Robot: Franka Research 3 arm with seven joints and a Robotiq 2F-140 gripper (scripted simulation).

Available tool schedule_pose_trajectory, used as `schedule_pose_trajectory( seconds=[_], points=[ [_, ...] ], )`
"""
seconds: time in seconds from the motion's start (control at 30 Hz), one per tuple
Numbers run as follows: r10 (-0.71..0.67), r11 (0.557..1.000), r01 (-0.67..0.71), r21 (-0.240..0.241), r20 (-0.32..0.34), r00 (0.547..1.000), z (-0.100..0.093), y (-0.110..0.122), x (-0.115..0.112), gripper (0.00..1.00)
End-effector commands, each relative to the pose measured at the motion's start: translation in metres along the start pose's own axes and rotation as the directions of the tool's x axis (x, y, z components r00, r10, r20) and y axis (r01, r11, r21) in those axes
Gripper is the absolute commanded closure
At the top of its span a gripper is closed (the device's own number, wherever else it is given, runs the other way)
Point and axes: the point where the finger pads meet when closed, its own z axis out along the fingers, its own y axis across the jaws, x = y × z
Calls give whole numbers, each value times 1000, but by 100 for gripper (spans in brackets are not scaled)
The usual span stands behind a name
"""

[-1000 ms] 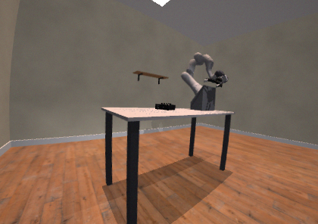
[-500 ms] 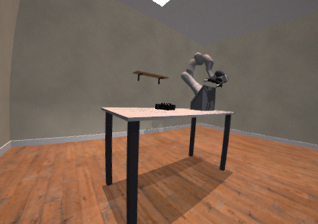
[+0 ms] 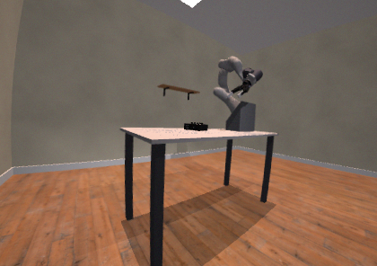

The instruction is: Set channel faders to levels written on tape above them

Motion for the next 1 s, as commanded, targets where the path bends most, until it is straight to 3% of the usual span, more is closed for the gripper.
schedule_pose_trajectory(
  seconds=[0.0, 0.03, 0.07, 0.1, 0.13, 0.2, 0.23, 0.27, 0.3, 0.33, 0.37, 0.4, 0.43, 0.47, 0.5, 0.57, 0.6, 0.67, 0.97],
  points=[
    [116, 993, -116, -5, 98, 988, 25, -2, 10, 0],
    [250, 968, -240, -73, 196, 948, 57, 10, 27, 0],
    [291, 956, -274, -105, 217, 932, 83, 23, 38, 0],
    [337, 941, -314, -127, 248, 908, 89, 24, 41, 0],
    [390, 919, -355, -168, 271, 880, 113, 39, 49, 0],
    [490, 870, -436, -229, 325, 809, 122, 41, 53, 0],
    [544, 837, -472, -277, 339, 767, 154, 60, 62, 0],
    [589, 807, -505, -306, 357, 725, 154, 60, 62, 0],
    [638, 769, -534, -351, 363, 679, 184, 80, 68, 0],
    [679, 734, -562, -381, 374, 632, 184, 80, 68, 0],
    [723, 691, -585, -425, 373, 582, 211, 100, 72, 0],
    [759, 651, -607, -456, 377, 530, 211, 100, 72, 0],
    [797, 603, -624, -497, 369, 477, 233, 118, 73, 0],
    [829, 559, -640, -527, 367, 422, 233, 118, 73, 0],
    [860, 509, -650, -564, 354, 367, 251, 134, 73, 0],
    [860, 509, -650, -564, 354, 367, 251, 134, 73, 0],
    [921, 383, -670, -636, 321, 222, 264, 146, 73, 0],
    [949, 295, -672, -679, 288, 126, 277, 159, 72, 0],
    [953, 281, -671, -686, 282, 111, 279, 161, 71, 0]
  ],
)
